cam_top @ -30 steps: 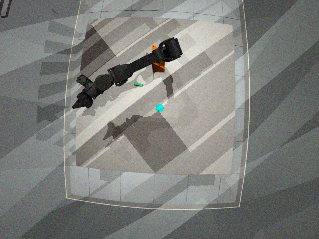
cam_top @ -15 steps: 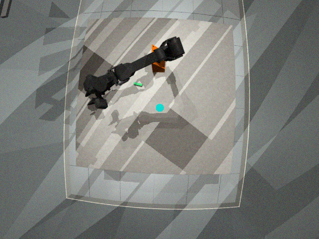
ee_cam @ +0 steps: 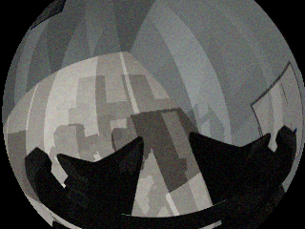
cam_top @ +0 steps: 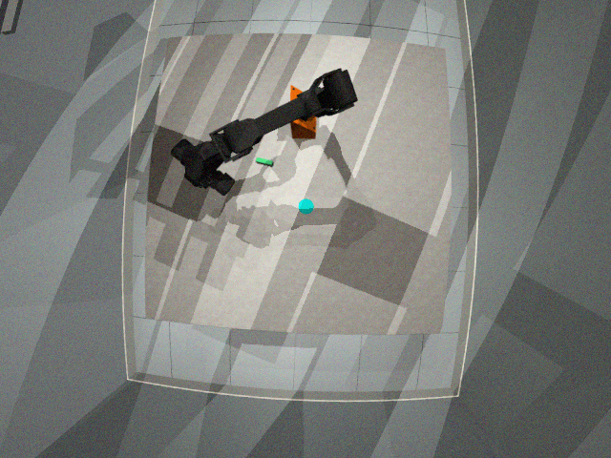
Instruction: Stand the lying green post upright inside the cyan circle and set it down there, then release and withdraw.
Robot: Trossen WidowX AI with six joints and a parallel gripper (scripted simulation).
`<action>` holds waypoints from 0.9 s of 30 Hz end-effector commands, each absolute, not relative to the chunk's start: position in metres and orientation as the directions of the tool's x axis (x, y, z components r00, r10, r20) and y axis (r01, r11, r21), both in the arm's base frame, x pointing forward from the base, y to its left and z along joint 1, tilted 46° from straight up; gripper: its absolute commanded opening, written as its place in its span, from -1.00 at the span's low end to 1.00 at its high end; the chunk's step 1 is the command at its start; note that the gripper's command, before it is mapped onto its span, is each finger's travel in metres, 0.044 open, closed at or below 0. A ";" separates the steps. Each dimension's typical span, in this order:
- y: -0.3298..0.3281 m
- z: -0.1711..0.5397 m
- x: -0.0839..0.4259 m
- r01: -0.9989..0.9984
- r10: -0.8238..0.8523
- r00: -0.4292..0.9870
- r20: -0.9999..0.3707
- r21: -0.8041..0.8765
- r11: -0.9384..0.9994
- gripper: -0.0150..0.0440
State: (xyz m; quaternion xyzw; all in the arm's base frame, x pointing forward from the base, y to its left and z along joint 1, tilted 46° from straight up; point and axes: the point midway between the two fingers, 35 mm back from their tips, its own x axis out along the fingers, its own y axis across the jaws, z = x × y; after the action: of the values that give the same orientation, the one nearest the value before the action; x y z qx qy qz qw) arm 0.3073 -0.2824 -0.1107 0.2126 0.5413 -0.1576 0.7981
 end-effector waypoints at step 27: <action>-0.105 -0.068 0.181 -0.973 0.683 -0.045 -0.729 0.186 0.134 0.30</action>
State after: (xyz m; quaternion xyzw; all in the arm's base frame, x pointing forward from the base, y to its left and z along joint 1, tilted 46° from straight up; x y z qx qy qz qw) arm 0.2112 -0.1497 -0.0986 -0.1215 0.5255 0.4527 0.7100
